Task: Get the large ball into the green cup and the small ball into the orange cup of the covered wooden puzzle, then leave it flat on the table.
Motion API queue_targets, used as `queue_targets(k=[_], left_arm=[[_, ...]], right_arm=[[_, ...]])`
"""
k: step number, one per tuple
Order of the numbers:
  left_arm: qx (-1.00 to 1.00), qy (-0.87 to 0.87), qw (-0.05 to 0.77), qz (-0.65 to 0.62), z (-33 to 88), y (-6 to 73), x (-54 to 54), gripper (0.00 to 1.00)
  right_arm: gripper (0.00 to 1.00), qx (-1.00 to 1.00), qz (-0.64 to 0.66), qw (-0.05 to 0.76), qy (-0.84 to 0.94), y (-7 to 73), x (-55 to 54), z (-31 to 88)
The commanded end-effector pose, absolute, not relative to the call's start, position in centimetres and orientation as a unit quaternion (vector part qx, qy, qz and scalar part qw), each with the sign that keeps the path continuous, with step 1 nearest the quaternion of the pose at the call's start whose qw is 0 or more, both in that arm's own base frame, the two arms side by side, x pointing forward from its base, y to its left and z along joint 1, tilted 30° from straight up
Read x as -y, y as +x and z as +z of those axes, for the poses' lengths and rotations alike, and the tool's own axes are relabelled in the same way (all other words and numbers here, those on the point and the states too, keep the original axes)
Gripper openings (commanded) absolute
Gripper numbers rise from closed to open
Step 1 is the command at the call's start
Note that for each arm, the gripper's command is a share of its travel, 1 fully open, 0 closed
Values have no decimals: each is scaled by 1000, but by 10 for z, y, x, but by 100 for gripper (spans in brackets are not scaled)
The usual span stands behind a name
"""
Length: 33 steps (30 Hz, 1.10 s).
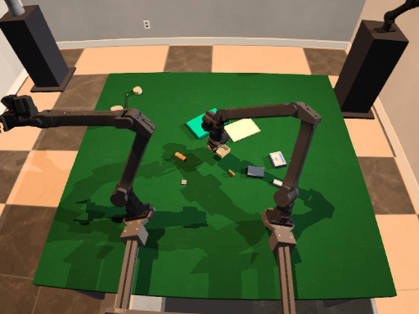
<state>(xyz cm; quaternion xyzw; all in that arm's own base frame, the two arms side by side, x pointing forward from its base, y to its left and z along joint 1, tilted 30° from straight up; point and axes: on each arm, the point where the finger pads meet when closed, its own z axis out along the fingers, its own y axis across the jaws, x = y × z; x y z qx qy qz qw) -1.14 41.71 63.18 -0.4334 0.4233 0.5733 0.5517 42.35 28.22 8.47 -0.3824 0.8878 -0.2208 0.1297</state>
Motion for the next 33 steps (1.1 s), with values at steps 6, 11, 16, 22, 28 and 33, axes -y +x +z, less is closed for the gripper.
queue_targets(k=[6,11,16,22,28,33], left_arm=[[-409,-427,557,582,640,-17,-410,100],[-409,-427,557,582,640,-17,-410,100],[-409,-427,557,582,640,-17,-410,100],[-409,-427,557,582,640,-17,-410,100],[-409,-427,557,582,640,-17,-410,100],[-409,-427,557,582,640,-17,-410,100]], right_arm=[[70,-891,-221,134,-374,431,-303,98],[70,-890,-224,128,-377,431,-303,98],[70,-888,-219,141,-379,432,-304,113],[70,-882,-213,152,-391,424,-294,101],[70,-885,-218,138,-387,422,-292,86],[70,-886,-215,144,-385,423,-292,92]])
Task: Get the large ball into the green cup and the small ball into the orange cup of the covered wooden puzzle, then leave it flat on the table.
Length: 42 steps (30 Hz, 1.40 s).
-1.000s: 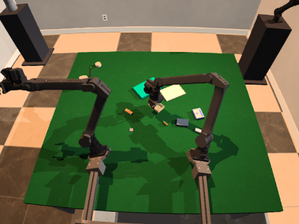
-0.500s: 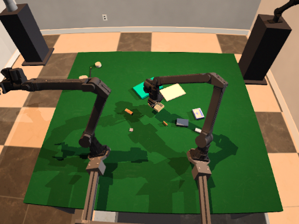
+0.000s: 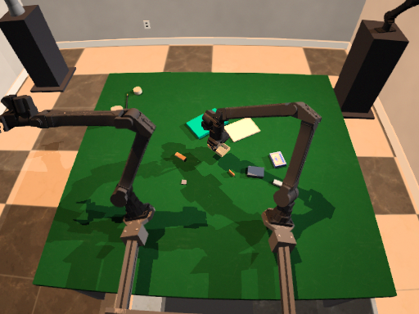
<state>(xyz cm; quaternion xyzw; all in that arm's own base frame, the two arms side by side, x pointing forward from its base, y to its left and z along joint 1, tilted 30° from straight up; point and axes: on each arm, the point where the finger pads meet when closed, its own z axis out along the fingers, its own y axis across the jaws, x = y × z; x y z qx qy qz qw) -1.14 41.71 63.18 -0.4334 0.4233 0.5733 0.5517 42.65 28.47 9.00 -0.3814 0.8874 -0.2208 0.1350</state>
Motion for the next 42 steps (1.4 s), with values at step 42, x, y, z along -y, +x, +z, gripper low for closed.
queue_targets(k=[42], left_arm=[[-409,-427,557,582,640,-17,-410,100]], right_arm=[[70,-883,-224,141,-388,423,-296,91]])
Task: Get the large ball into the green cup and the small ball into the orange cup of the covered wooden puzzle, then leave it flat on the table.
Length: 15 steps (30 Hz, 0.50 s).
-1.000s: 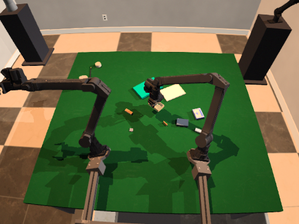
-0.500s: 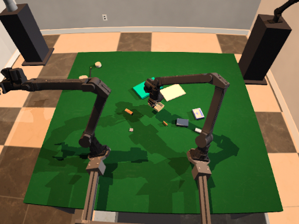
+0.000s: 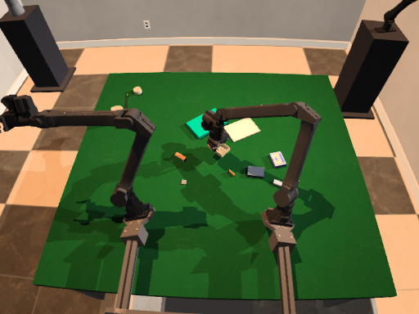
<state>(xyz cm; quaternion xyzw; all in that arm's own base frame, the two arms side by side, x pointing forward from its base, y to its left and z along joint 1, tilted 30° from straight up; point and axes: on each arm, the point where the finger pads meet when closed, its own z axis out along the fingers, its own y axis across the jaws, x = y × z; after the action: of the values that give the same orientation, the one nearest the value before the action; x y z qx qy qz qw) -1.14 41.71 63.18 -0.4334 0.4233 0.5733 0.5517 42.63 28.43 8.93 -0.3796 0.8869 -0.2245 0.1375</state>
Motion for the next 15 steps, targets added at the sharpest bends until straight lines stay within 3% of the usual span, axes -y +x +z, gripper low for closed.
queue_targets(k=[1,15], left_arm=[[-409,-427,557,582,640,-17,-410,100],[-409,-427,557,582,640,-17,-410,100]], right_arm=[[70,-883,-225,142,-386,423,-297,92],[70,-888,-217,146,-379,429,-284,97]])
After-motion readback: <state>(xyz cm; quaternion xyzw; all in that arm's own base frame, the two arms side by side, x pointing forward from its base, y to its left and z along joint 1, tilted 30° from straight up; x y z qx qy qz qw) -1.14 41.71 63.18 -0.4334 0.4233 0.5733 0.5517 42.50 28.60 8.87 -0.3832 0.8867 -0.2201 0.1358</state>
